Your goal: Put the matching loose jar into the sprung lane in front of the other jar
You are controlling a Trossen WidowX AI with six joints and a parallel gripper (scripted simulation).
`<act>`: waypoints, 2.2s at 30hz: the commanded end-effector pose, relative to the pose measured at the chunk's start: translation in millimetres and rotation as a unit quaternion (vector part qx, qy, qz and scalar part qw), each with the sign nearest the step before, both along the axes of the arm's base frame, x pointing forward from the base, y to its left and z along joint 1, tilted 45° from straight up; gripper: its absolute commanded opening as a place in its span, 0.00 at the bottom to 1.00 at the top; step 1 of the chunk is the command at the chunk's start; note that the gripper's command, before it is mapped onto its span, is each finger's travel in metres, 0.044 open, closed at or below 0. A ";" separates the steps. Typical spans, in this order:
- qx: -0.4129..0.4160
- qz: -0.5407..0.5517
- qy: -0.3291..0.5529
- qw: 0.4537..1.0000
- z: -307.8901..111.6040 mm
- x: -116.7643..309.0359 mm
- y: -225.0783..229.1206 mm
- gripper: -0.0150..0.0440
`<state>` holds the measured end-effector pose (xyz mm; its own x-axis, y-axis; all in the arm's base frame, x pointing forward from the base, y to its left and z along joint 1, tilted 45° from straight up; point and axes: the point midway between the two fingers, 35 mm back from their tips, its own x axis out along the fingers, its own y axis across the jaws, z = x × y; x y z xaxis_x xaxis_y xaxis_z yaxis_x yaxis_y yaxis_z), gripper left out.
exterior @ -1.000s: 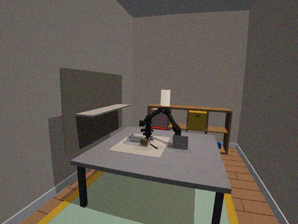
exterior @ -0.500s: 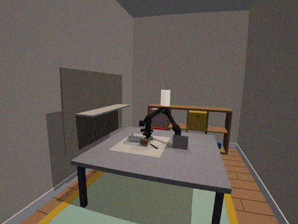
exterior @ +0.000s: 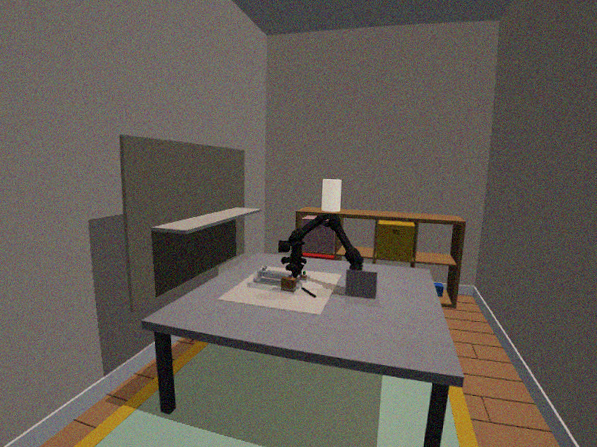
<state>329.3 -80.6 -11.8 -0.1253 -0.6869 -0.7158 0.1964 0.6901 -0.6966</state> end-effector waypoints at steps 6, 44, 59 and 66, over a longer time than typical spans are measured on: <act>-0.006 0.002 -0.009 1.000 -0.7 4.5 -4.1 0.25; -0.006 0.002 -0.009 1.000 -10.0 1.1 -12.7 0.25; -0.006 0.002 -0.009 1.000 -12.9 -0.6 -15.4 0.25; -0.006 0.002 -0.009 1.000 -13.0 -1.8 -15.1 0.25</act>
